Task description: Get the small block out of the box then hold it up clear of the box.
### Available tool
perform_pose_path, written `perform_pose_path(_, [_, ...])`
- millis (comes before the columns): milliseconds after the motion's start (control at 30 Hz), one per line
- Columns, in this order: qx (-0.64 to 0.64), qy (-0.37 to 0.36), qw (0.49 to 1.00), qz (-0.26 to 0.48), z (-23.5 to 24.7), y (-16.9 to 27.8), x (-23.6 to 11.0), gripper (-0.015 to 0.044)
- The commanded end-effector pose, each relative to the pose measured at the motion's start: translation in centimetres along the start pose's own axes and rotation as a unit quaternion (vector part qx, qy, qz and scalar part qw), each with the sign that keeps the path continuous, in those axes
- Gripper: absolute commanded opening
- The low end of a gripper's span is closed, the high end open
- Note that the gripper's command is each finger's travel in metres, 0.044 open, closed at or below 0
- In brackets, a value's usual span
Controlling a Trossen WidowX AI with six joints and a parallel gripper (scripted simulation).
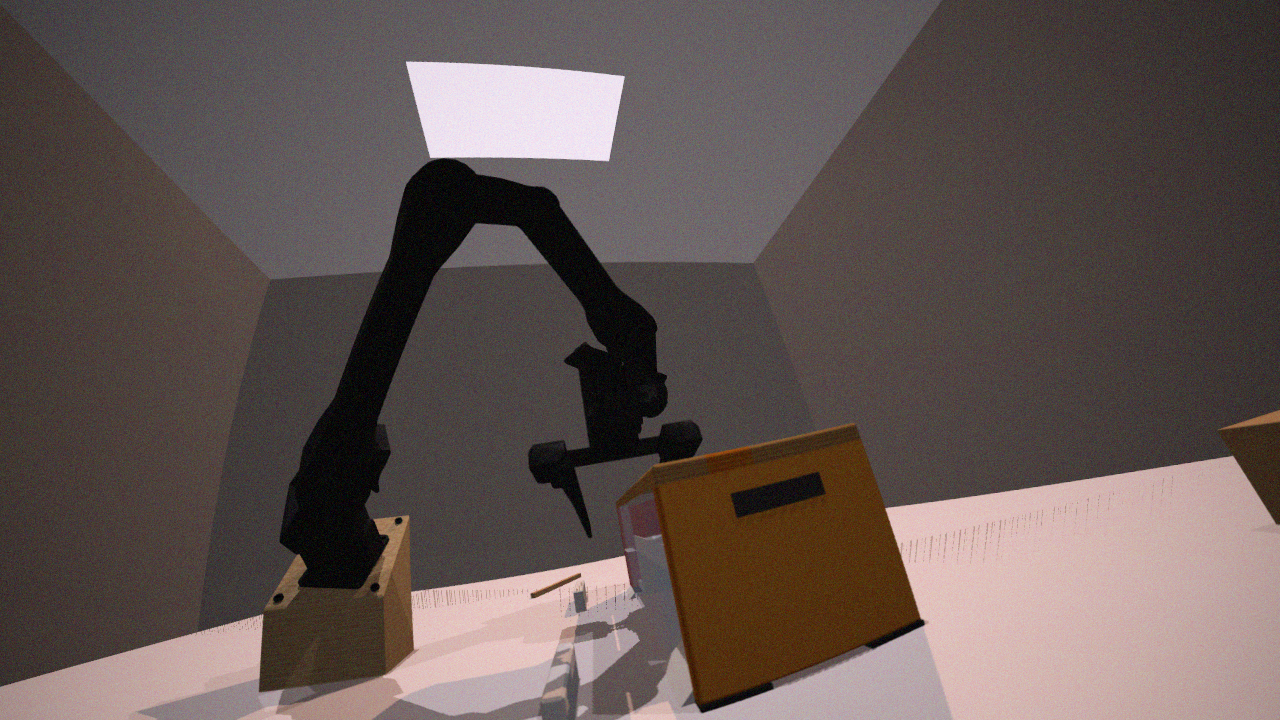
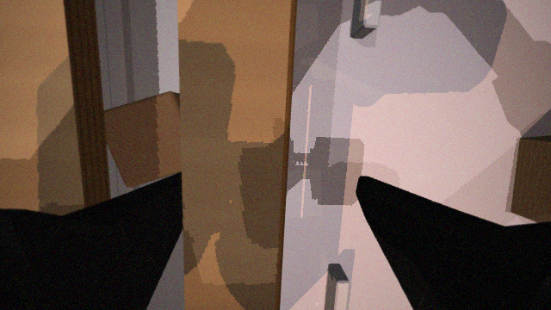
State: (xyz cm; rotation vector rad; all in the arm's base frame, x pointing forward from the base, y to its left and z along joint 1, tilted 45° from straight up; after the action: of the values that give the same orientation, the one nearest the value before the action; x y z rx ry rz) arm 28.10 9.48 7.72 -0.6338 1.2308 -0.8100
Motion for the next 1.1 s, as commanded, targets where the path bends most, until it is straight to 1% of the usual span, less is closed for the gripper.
perform_pose_path(0, [-0.001, -0.001, 1.000, -0.002, -0.1, 0.1, 0.1, 0.0400])
perform_pose_path(300, [-0.001, -0.001, 1.000, -0.002, -0.2, 0.8, -0.1, 0.0400])
perform_pose_path(1067, [-0.002, -0.001, 1.000, -0.002, 0.2, -1.5, 0.4, 0.0400])
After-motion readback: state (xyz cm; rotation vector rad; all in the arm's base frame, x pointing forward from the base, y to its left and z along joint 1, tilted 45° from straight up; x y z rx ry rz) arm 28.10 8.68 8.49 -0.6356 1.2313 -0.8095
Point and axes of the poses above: the point midway between the two fingers, 35 mm back from their tips, its own x axis out along the fingers, its own z axis across the jaws, y = z × x, the point moved 6 cm from there along -x, back along the fingers, and after that the axes turned 9 degrees about x, right-handed, at the moved point
